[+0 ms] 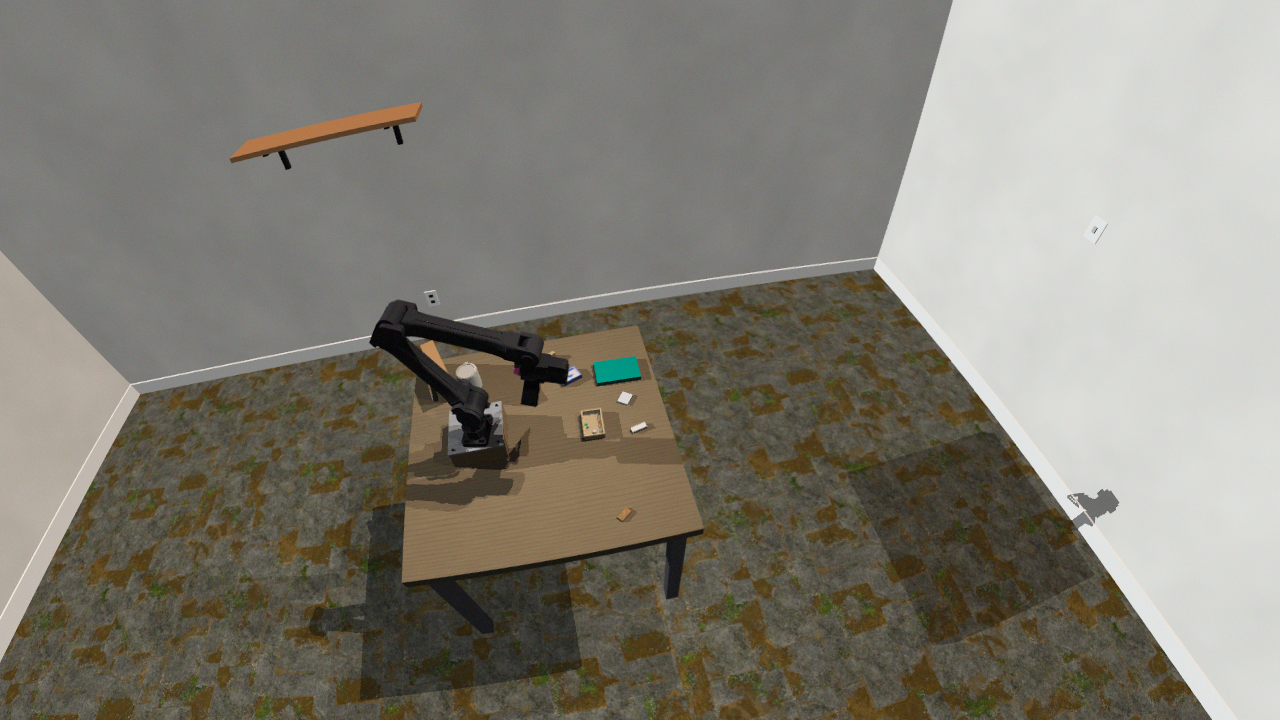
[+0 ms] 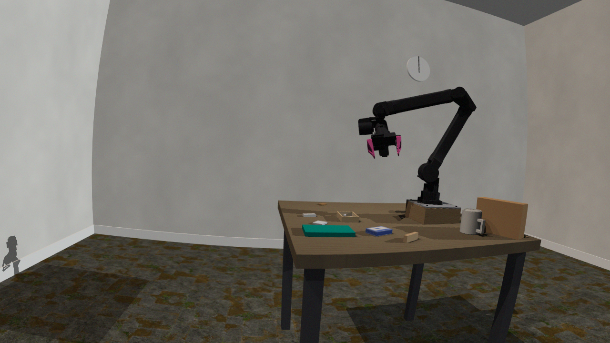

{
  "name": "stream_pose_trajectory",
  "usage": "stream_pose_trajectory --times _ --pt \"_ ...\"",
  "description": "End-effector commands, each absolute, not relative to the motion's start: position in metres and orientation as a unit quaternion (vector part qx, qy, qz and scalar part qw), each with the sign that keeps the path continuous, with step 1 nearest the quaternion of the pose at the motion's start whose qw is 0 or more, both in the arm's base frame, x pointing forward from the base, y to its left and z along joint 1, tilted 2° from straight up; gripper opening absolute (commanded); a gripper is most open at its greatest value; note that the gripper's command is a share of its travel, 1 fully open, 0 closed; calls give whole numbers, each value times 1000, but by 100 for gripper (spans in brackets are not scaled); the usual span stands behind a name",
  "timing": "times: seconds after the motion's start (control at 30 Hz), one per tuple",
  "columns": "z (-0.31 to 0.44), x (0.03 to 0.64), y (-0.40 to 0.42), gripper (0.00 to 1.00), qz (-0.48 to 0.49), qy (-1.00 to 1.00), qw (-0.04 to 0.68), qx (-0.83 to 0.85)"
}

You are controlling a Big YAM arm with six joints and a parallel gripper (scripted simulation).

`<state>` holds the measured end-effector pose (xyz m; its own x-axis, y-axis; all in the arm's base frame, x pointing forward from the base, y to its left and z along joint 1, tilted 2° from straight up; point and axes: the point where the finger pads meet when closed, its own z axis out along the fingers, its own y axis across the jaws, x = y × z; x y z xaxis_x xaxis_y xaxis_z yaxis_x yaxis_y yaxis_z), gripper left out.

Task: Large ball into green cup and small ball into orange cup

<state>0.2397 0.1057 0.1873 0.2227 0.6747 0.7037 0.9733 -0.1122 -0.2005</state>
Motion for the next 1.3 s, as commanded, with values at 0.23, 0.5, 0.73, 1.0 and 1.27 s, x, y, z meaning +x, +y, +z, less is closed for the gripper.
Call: stream_pose_trajectory --times 0.23,0.5,0.73,1.0,1.27 --pt "190 241 106 100 -230 -581 325 -709" --pt "190 241 106 100 -230 -581 325 -709" --pt "163 289 99 100 -193 -647 248 -695" --pt "22 387 83 100 -27 -760 19 -649" --pt "19 398 74 100 -22 -760 -16 -649"
